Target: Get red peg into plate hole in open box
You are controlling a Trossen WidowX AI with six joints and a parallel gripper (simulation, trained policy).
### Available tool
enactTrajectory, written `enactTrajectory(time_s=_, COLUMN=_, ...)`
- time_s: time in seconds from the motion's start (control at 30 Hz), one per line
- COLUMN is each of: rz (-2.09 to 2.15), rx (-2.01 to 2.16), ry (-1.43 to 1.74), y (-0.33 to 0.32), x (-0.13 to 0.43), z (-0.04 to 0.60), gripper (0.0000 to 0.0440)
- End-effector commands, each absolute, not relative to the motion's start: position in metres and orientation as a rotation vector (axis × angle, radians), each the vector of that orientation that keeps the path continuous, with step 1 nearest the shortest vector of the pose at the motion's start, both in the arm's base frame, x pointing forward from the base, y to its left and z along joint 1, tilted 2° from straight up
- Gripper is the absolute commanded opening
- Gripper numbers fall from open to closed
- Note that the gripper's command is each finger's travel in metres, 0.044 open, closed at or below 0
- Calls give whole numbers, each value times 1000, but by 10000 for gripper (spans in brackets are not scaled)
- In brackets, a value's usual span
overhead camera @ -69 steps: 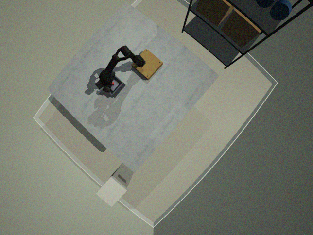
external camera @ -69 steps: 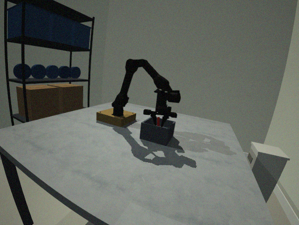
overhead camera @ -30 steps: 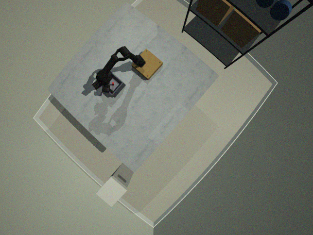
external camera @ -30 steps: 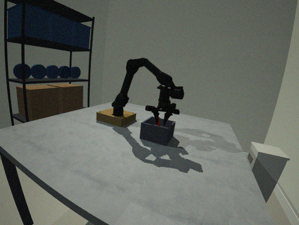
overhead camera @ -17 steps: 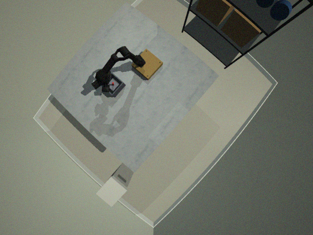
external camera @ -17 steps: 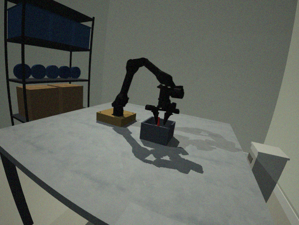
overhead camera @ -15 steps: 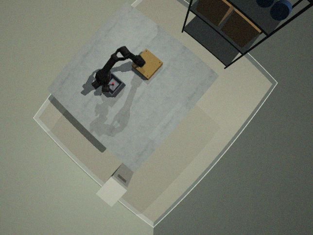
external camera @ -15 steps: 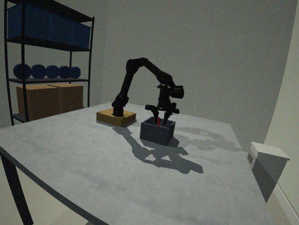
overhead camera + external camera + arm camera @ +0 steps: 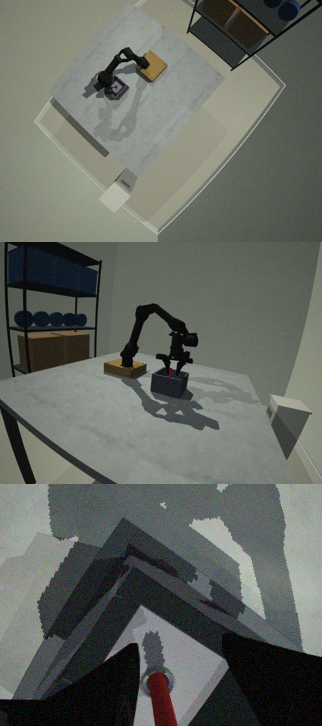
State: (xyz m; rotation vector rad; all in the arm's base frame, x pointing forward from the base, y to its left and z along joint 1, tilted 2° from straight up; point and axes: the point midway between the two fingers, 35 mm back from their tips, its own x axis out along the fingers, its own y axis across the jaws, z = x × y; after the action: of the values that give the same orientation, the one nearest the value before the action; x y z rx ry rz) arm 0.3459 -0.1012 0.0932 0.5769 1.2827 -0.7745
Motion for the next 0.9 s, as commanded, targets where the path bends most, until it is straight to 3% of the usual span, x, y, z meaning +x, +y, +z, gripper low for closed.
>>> enactTrajectory(time_s=0.0, rz=-772, rx=564, ry=1281, y=-103, x=346, z=96, gripper=230)
enactTrajectory(time_s=0.87, rz=-758, rx=529, ry=1263, y=-108, x=347, z=107, gripper=274)
